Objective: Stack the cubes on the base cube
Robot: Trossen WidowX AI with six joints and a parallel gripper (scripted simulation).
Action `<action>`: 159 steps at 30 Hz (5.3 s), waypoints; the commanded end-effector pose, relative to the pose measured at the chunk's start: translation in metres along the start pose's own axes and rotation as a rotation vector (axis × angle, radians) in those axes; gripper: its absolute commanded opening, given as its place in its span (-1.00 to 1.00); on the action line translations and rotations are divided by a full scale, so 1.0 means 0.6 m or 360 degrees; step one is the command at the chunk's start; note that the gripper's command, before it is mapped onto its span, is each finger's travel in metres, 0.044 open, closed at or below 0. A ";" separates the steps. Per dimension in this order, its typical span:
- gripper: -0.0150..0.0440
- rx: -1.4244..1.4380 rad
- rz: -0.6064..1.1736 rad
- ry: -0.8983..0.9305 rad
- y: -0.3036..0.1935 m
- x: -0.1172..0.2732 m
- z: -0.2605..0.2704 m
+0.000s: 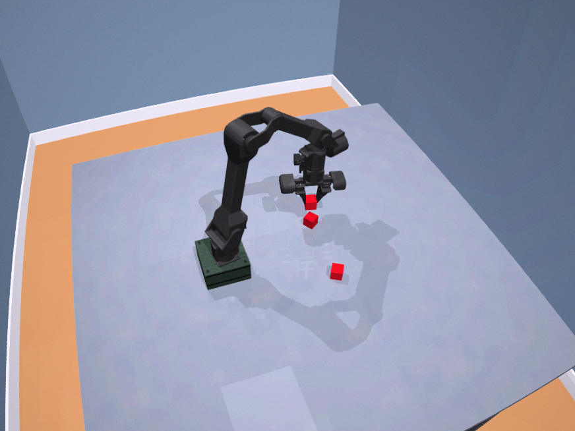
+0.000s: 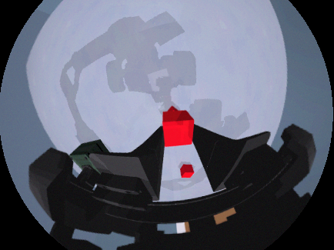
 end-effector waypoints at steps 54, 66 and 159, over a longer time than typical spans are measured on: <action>0.13 0.0124 -0.0005 -0.0010 0.004 -0.048 -0.002; 0.20 0.0127 -0.0005 -0.0008 0.004 -0.030 -0.002; 0.41 -0.0500 0.0022 -0.0022 -0.359 -0.088 -0.098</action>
Point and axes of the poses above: the point midway between the two fingers, 35 mm back from their tips, its own x axis back along the fingers, its own z axis across the jaws, y = z × x, the point moved 3 cm from there along x, back along the fingers, and after that the axes turned 4 degrees about -x, right-handed, at the moved point
